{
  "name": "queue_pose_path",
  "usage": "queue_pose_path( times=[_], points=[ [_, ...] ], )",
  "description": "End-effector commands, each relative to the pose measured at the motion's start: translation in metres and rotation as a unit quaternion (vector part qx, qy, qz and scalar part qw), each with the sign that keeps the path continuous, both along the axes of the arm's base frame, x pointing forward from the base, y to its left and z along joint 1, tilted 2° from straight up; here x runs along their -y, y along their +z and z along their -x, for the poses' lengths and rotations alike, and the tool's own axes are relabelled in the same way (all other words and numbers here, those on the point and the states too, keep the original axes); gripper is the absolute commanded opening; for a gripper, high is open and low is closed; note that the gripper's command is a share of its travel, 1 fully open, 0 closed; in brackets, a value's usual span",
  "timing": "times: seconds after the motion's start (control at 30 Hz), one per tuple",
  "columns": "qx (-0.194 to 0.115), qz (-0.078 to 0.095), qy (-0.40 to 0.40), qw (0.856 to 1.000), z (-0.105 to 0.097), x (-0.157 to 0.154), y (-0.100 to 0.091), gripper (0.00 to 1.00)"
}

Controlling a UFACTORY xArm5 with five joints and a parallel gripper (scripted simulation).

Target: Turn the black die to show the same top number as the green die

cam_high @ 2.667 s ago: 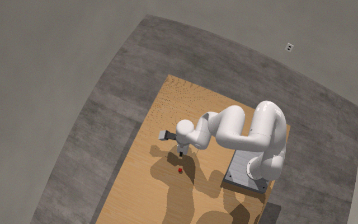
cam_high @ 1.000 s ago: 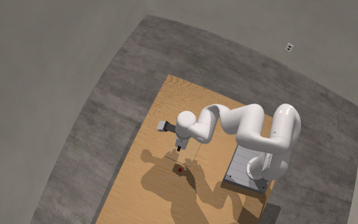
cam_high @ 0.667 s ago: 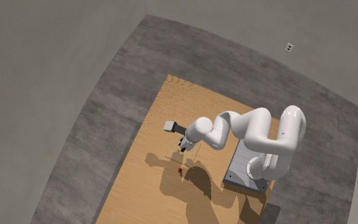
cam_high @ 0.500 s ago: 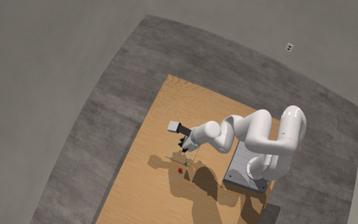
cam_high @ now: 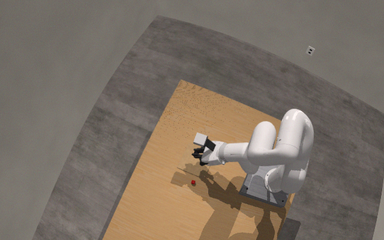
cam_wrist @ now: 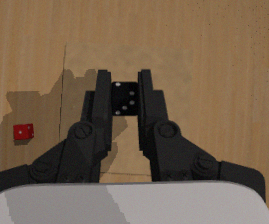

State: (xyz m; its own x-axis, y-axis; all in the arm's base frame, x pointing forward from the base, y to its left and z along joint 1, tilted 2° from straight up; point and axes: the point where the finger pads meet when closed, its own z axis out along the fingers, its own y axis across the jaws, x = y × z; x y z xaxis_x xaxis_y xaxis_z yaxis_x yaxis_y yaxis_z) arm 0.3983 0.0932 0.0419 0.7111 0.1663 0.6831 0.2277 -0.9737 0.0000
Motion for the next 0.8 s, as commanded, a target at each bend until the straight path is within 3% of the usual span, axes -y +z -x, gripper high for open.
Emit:
queue_pose_path(
  times=[0.0, 0.2, 0.53, 0.77],
  points=[
    [0.058, -0.014, 0.000, 0.998, -0.001, 0.000, -0.002, 0.11],
    [0.084, -0.020, 0.000, 0.996, 0.001, 0.001, -0.002, 0.11],
    [0.086, -0.020, -0.001, 0.996, 0.001, 0.001, -0.003, 0.11],
    [0.086, -0.020, -0.003, 0.996, 0.001, 0.003, -0.017, 0.11]
  ],
)
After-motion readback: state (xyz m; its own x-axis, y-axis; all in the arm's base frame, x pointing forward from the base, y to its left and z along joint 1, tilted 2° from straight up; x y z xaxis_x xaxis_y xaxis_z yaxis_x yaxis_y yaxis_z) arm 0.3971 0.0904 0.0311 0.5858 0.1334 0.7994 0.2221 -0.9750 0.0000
